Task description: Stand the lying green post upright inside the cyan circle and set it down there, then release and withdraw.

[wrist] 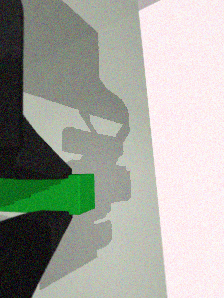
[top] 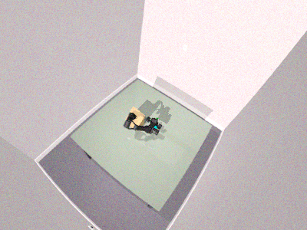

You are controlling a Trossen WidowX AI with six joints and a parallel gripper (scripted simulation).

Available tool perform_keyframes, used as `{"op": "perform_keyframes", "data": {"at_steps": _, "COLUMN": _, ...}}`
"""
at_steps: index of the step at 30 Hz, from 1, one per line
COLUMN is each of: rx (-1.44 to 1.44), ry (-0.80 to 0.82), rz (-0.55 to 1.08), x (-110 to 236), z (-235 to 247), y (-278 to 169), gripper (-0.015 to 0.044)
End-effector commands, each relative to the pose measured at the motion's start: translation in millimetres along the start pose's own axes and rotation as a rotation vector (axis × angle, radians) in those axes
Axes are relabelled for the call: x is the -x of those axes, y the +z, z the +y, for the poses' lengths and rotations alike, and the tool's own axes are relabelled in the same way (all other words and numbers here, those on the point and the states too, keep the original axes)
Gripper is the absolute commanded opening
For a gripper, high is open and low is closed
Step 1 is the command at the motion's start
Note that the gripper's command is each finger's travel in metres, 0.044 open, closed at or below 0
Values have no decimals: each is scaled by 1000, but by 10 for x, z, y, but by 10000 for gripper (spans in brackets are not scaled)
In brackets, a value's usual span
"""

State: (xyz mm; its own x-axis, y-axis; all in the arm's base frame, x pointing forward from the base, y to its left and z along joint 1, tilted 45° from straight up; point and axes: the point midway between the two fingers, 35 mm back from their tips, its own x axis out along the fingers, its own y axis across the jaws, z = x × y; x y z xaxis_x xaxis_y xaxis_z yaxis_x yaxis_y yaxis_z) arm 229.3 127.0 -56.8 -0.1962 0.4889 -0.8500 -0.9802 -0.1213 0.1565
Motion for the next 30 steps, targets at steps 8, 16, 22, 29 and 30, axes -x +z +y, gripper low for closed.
{"op": "perform_keyframes", "data": {"at_steps": 8, "rx": 32, "ry": -39, "rz": -74, "x": 57, "z": 6, "y": 13, "gripper": 23}}
{"op": "perform_keyframes", "data": {"at_steps": 16, "rx": 56, "ry": -73, "rz": -125, "x": 107, "z": -3, "y": 23, "gripper": 23}}
{"op": "perform_keyframes", "data": {"at_steps": 22, "rx": 75, "ry": -100, "rz": -162, "x": 146, "z": -9, "y": 31, "gripper": 23}}
{"op": "perform_keyframes", "data": {"at_steps": 29, "rx": 80, "ry": -107, "rz": -171, "x": 157, "z": -10, "y": 33, "gripper": 23}}
{"op": "perform_keyframes", "data": {"at_steps": 30, "rx": 80, "ry": -107, "rz": -171, "x": 157, "z": -10, "y": 33, "gripper": 23}}
